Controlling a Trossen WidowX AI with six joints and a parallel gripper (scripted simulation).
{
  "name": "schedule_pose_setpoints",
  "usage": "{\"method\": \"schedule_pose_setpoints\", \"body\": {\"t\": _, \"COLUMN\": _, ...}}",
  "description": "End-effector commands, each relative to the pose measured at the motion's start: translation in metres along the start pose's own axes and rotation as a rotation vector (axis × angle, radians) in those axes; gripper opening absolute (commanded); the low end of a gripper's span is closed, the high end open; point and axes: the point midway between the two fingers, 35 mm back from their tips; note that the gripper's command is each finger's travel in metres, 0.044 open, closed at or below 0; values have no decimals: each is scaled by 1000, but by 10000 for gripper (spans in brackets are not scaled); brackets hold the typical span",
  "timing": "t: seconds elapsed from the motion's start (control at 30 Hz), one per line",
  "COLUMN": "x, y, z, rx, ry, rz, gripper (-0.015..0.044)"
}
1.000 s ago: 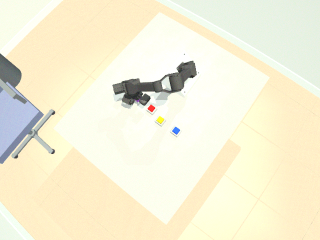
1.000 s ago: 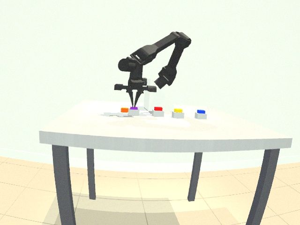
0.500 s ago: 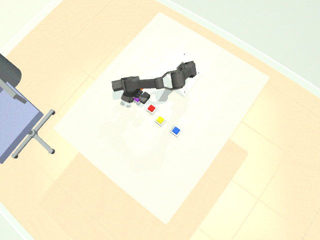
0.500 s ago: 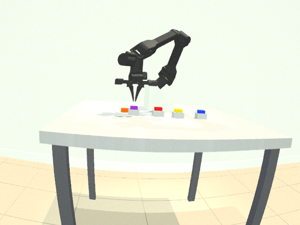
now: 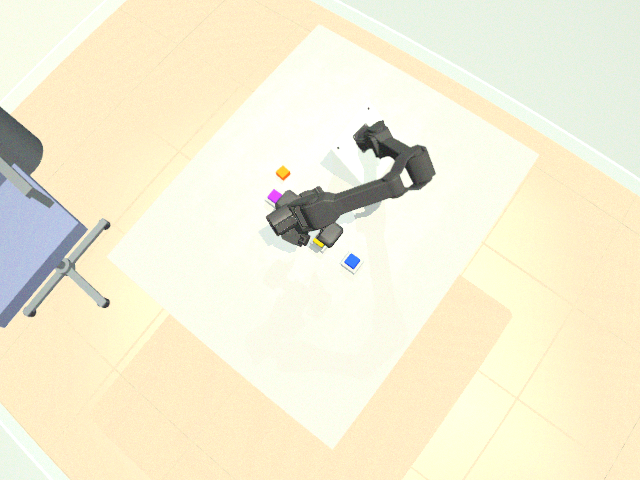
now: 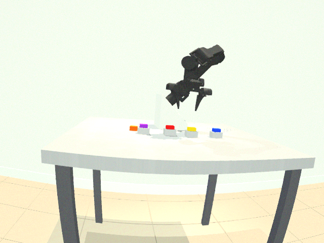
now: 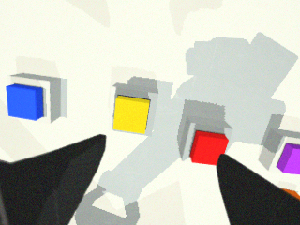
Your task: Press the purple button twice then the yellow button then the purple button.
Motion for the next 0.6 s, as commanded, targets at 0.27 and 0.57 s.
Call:
{"method": "schedule_pose_setpoints", "body": {"t": 0.27, "x": -26, "y": 31, "z": 169, "rx": 5, "ry": -59, "rz": 5, "gripper": 400}}
{"method": "schedule_pose_setpoints", "body": {"t": 0.57, "x": -26, "y": 31, "z": 170, "rx": 5, "ry": -60, "rz": 5, "gripper": 400}}
Point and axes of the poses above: the point midway between the two fingers, 35 mm back from their tips, its own x axis out along the fingers, its own z axis across the jaws, y = z × x, and after that the axes turned 14 degrees about -x, right-handed
